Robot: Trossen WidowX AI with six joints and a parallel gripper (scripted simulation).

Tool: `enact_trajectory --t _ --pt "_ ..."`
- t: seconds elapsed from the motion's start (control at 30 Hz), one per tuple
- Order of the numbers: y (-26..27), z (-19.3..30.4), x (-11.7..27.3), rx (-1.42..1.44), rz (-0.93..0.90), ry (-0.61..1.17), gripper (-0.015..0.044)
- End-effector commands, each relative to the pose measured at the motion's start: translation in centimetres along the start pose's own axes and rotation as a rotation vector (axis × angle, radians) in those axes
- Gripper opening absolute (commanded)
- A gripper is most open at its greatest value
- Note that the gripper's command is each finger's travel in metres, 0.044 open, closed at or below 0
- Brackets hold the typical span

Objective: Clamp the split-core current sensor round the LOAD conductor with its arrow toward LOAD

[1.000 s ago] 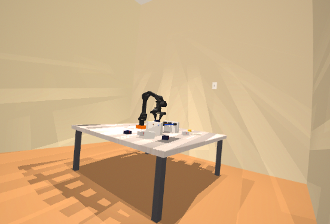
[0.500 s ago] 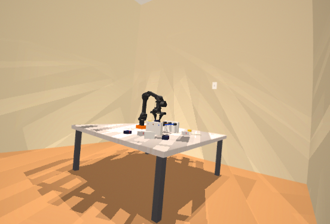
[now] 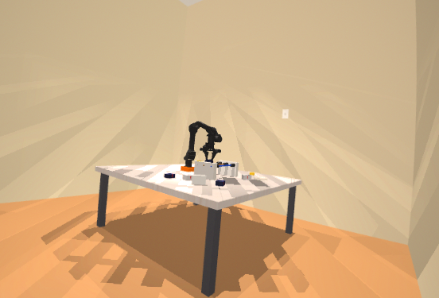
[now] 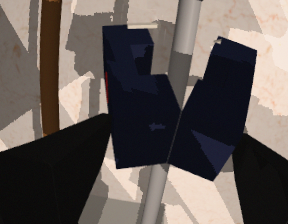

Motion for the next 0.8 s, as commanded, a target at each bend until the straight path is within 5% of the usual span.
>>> enact_trajectory --t 0.0,0.57,0.77 --pt "0.01 0.00 0.08 0.000 -0.002 0.000 0.0000" --pt "0.01 0.00 0.08 0.000 -0.002 0.000 0.0440" --pt "0.01 0.00 0.08 0.000 -0.002 0.000 0.0440"
Point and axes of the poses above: the point midway between the two fingers, 35 mm back from their tips, its own x axis back along the fingers, its own y axis across the jaws, z = x × y, the point moved 8 cm from there along x, back along the fingers, and after that the axes turned 3 degrees about x, right-handed, at the moved point
